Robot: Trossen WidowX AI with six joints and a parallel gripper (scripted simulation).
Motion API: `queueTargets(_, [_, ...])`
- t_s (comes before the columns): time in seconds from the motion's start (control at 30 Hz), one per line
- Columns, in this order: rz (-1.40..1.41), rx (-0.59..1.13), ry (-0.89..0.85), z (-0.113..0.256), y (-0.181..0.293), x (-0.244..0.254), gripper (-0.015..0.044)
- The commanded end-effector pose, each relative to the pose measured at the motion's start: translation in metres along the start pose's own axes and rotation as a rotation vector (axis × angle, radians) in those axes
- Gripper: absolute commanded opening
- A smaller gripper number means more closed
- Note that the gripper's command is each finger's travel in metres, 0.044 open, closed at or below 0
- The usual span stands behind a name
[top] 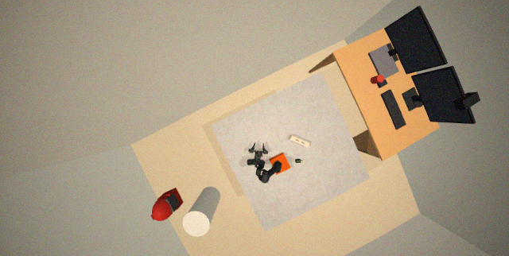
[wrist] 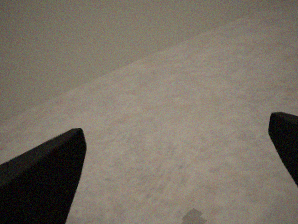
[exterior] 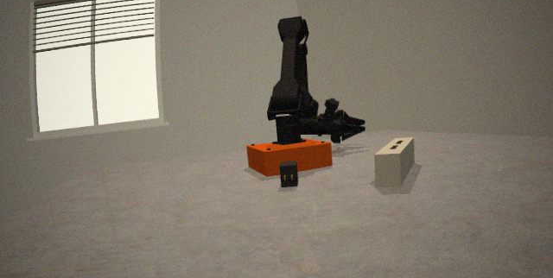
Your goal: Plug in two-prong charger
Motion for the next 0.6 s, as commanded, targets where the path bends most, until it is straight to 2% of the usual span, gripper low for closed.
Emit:
queueTargets(0.0, [0.001,0.000,0.001,0.000,0.000,0.000,0.0426])
queueTargets(0.03, [0.002,0.002,0.003,-0.001,0.000,0.000,0.0440])
queueTargets(0.57, [0.087,0.084,0.119,-0.037,0.001,-0.012,0.0440])
Point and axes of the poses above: the point midway between the two fingers, 35 mm back from their tips, its own z axis back along the fingers, its own x axis across the jaws, y = z × x, the point moved 3 cm from there along z, back along the fingers, and after that the axes turned 10 degrees about z, right-handed, at the moved point
